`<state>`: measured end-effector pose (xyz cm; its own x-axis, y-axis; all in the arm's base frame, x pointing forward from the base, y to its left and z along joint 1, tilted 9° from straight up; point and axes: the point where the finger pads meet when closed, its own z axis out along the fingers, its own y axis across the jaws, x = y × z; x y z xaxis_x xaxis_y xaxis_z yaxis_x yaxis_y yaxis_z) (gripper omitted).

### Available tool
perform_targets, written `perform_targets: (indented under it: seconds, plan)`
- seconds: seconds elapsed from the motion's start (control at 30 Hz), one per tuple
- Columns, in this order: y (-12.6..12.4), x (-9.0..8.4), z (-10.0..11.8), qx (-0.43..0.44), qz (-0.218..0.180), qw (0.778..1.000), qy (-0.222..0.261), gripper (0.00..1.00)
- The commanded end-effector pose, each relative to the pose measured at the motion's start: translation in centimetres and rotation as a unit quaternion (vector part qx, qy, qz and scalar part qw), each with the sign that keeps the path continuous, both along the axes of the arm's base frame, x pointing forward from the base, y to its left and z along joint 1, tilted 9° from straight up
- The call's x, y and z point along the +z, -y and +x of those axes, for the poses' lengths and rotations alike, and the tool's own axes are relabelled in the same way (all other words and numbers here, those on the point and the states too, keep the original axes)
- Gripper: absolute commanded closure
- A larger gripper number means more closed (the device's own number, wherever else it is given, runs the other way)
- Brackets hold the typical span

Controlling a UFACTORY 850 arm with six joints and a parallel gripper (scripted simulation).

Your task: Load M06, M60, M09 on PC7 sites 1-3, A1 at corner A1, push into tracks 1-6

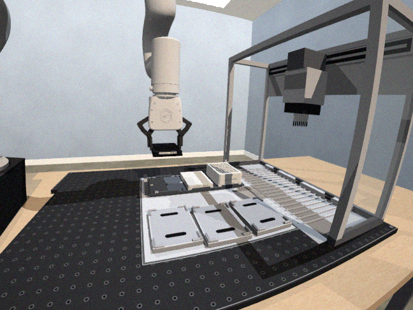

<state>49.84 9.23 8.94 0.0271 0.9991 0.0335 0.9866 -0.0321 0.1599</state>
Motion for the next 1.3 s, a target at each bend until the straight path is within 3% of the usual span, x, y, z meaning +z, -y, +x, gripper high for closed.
perform_targets:
  seconds: [0.0,0.33,1.27]
  plan:
    - [0.0,0.1,0.0,0.0,-0.001,1.0,0.001,1.0]
    - [0.0,0.1,0.0,0.0,-0.001,1.0,0.001,1.0]
    - [-0.1,-4.2,0.7,0.0,-0.001,1.0,0.001,1.0]
